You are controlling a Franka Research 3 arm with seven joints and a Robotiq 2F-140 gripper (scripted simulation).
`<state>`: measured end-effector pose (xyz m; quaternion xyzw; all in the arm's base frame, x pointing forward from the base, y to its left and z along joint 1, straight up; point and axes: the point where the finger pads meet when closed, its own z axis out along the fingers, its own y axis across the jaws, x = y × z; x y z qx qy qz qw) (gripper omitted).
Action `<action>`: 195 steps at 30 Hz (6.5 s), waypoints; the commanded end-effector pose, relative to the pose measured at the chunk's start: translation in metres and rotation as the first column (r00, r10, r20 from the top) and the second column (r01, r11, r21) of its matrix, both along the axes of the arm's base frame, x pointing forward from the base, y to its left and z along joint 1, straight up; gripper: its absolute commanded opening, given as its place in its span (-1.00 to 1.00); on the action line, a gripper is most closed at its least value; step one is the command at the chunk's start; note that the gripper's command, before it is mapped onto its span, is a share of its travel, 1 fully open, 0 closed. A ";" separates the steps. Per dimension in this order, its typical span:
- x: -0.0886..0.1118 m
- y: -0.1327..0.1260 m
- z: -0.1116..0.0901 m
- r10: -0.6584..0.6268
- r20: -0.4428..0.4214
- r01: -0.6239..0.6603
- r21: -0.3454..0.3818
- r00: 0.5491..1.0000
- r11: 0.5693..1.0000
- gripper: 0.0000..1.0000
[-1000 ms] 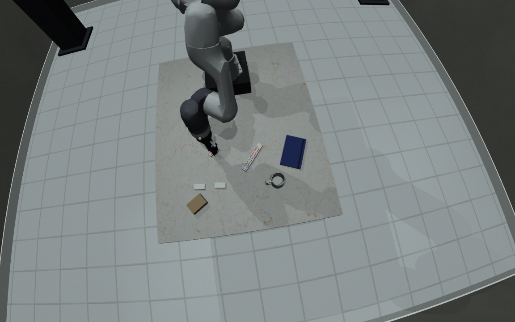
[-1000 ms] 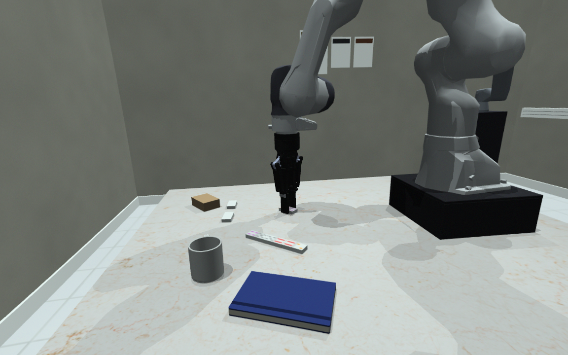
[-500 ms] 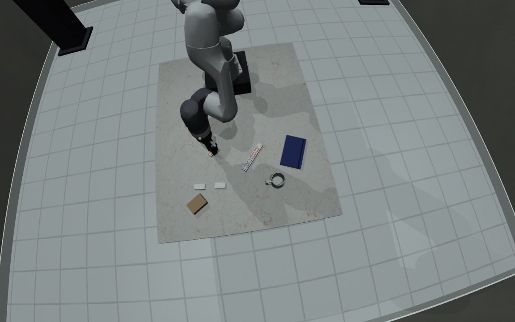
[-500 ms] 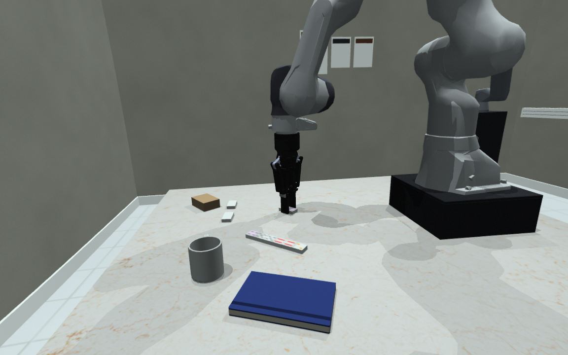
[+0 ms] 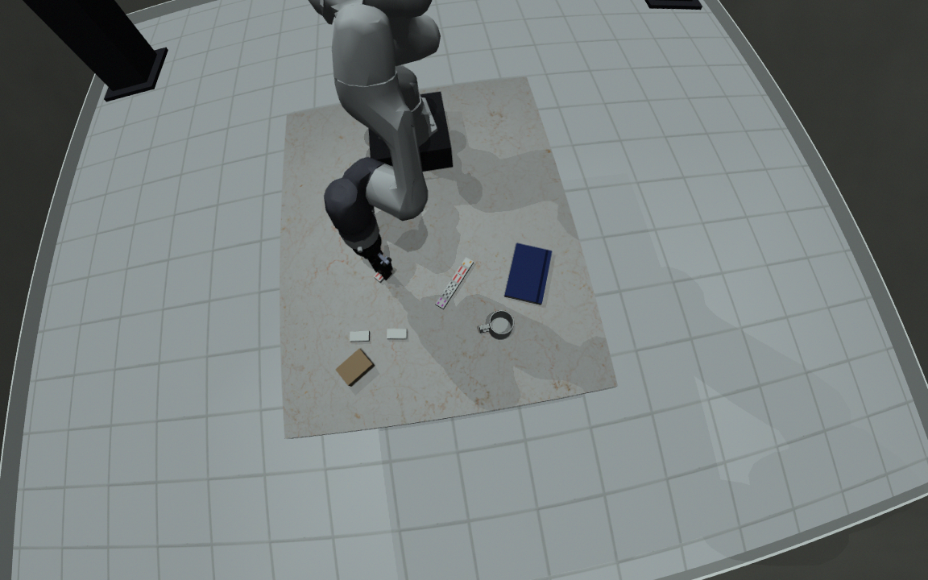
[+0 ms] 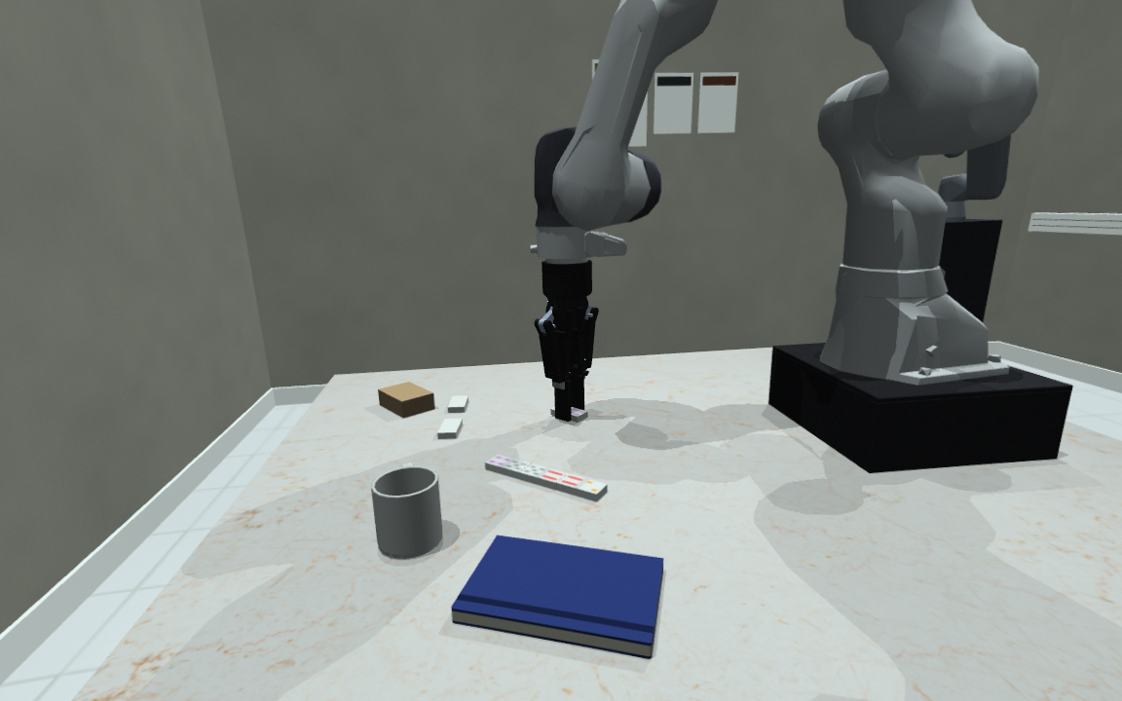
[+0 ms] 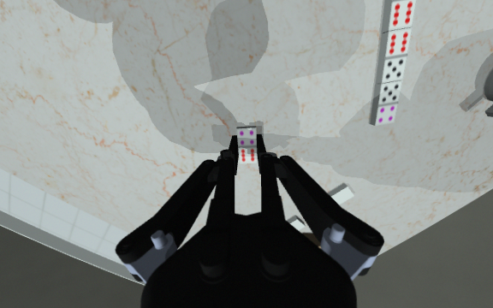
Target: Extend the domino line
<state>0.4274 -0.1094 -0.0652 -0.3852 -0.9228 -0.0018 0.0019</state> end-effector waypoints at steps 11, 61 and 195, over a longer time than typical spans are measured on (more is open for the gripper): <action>0.001 0.000 0.092 0.002 0.001 -0.002 0.000 1.000 1.000 -0.54; 0.154 0.128 0.038 0.133 0.002 -0.133 0.000 0.991 0.991 -0.54; 0.144 0.137 -0.001 0.133 0.002 -0.133 0.000 0.991 0.991 -0.54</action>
